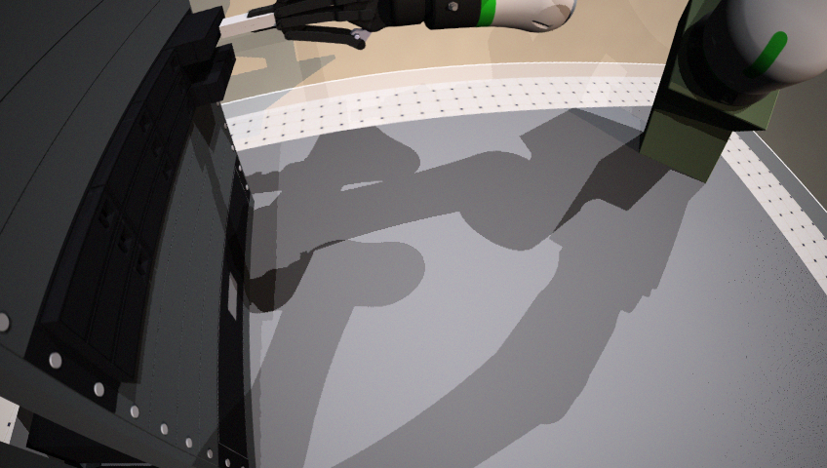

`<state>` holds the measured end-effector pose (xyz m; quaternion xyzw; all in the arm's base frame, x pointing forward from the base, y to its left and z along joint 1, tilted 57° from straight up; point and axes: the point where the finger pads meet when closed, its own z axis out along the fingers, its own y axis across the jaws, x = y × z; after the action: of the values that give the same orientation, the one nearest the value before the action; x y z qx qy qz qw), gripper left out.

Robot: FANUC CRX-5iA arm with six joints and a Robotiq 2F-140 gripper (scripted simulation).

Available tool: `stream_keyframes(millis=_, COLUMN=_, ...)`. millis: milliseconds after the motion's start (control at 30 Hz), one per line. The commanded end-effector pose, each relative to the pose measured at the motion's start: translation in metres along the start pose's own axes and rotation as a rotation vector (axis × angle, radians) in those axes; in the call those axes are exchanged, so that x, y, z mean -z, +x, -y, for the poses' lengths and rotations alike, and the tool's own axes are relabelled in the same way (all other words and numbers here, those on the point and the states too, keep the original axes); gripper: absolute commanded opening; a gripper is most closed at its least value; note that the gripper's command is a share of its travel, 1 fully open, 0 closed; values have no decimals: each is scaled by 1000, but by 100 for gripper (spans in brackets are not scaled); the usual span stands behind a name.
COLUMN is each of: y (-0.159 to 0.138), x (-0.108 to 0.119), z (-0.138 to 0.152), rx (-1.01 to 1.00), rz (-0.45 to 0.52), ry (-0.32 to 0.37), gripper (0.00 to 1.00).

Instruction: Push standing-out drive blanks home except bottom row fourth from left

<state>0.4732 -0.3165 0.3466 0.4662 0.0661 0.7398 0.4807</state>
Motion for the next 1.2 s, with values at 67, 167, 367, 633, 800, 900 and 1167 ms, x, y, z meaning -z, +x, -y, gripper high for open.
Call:
stream_keyframes(millis=67, y=0, x=0, z=0, rx=0, rz=0, ry=0, gripper=0)
stream_keyframes(millis=167, y=0, x=0, z=0, rx=0, rz=0, ry=0, gripper=0)
stream_keyframes(millis=367, y=0, x=-7, z=0, rx=0, rz=0, ry=0, gripper=0)
stream_keyframes(millis=633, y=0, x=-10, z=0, rx=0, rz=0, ry=0, gripper=0)
stream_keyframes(millis=800, y=0, x=-10, z=0, rx=0, rz=0, ry=0, gripper=0)
stream_keyframes(millis=900, y=0, x=-13, z=0, rx=0, rz=0, ry=0, gripper=0)
stream_keyframes(millis=1167, y=0, x=-20, z=0, rx=0, rz=0, ry=0, gripper=0)
